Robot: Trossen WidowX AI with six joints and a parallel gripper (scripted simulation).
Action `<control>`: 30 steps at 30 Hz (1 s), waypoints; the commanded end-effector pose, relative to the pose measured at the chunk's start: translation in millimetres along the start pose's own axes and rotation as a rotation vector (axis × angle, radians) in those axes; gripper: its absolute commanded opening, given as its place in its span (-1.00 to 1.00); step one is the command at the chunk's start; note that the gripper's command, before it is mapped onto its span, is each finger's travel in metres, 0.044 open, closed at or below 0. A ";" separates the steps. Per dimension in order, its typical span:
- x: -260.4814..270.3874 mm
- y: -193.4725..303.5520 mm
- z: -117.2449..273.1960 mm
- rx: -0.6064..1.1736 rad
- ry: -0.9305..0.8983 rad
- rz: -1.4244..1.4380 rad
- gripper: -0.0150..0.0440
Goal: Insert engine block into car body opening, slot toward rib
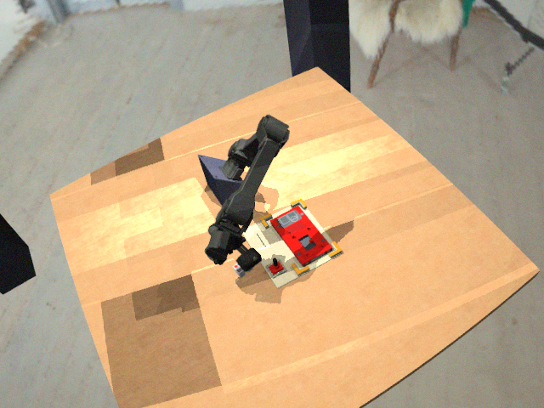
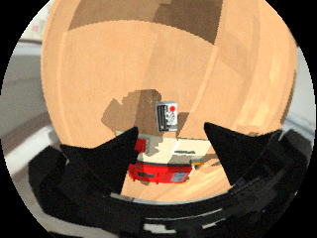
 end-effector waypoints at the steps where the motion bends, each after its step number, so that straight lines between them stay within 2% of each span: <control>1: 5.1 1.7 -2.5 0.002 0.006 -0.006 1.00; 4: 5.0 1.9 -15.7 0.003 0.006 -0.006 1.00; 28: 4.8 2.2 -42.9 0.004 0.006 -0.005 1.00; 30: 4.8 2.2 -42.9 0.004 0.006 -0.005 0.82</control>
Point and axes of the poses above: the point midway between the two fingers, 35 mm back from their tips, its own z axis back along the fingers, its own x axis across the jaws, y = z × x, the point moved 5 cm from there along z, back along the fingers, and after that the axes turned 1 degree about -z, right-handed, at the moved point
